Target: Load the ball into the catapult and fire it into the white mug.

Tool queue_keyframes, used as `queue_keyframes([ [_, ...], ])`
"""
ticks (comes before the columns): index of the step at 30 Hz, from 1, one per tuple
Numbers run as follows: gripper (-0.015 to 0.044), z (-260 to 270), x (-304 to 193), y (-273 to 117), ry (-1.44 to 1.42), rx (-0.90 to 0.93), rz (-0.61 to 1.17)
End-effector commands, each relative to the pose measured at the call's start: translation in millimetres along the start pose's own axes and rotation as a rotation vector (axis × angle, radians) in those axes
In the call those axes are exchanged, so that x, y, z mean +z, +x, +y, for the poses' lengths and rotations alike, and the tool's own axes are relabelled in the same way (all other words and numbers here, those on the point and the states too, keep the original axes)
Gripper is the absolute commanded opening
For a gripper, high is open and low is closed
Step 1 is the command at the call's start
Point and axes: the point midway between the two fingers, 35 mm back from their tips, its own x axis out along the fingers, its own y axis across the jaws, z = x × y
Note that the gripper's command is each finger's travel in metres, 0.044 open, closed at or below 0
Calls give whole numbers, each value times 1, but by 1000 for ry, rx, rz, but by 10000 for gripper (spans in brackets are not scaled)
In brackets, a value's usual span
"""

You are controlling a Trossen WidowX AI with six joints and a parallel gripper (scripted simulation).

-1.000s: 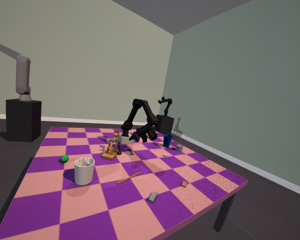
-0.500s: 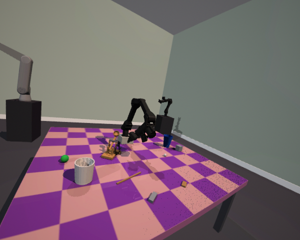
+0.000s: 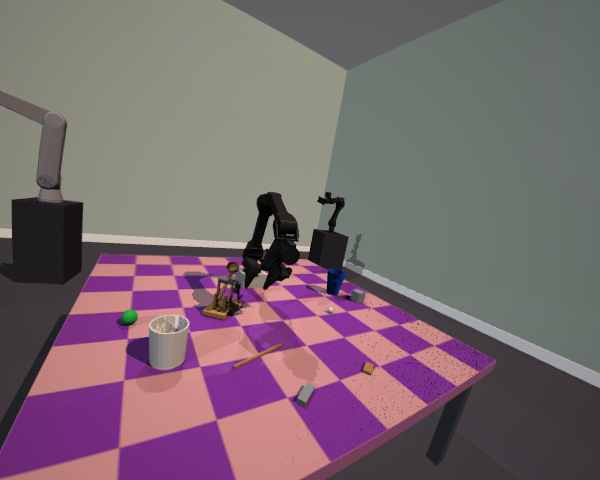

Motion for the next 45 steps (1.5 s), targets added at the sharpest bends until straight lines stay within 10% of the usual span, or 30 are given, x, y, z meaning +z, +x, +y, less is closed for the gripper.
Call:
queue_keyframes([
  [1, 440, -25, 8, -10, 137, 7, -96],
  [45, 440, -267, -31, -89, 1134, 4, -813],
])
